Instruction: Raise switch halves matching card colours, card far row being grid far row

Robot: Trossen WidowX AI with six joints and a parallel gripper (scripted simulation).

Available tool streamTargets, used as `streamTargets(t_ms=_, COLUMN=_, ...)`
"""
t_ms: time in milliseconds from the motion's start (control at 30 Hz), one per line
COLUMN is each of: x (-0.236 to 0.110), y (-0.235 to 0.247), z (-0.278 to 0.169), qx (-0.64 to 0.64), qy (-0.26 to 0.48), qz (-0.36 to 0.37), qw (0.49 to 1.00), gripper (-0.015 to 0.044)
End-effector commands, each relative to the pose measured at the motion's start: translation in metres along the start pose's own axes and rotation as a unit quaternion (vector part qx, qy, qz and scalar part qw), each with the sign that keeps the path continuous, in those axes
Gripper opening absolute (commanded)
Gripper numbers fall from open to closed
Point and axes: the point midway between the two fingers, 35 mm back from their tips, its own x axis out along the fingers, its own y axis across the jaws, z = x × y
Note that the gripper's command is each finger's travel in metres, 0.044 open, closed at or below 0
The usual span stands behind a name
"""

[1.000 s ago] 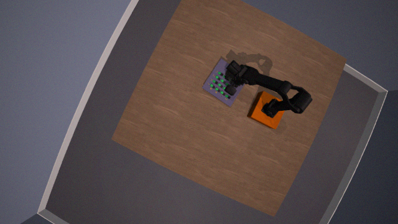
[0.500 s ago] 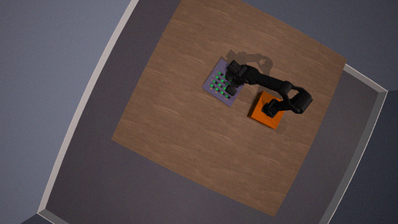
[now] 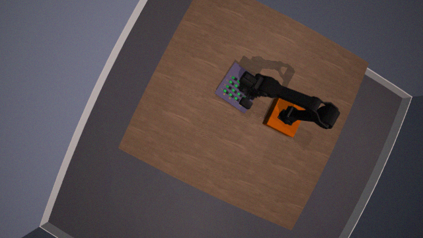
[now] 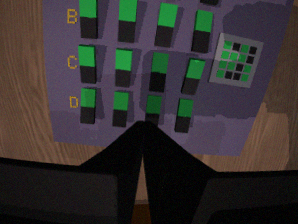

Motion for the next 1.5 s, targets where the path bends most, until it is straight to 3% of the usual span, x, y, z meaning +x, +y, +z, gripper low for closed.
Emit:
streamTargets(t_ms=0, x=-0.001, y=0.036, z=-0.016, qx=0.002, qy=0.000, qz=0.000, qw=1.000, gripper=0.0000)
streamTargets(t_ms=233, x=0.000, y=0.054, z=-0.026, qx=0.015, qy=-0.002, qz=-0.001, qw=1.000, gripper=0.0000)
streamTargets(t_ms=400, x=0.033, y=0.054, z=-0.027, qx=0.015, qy=-0.014, qz=-0.001, qw=1.000, gripper=0.0000)
streamTargets(t_ms=1467, x=0.057, y=0.054, z=-0.027, qx=0.015, qy=-0.014, qz=-0.001, qw=1.000, gripper=0.0000)
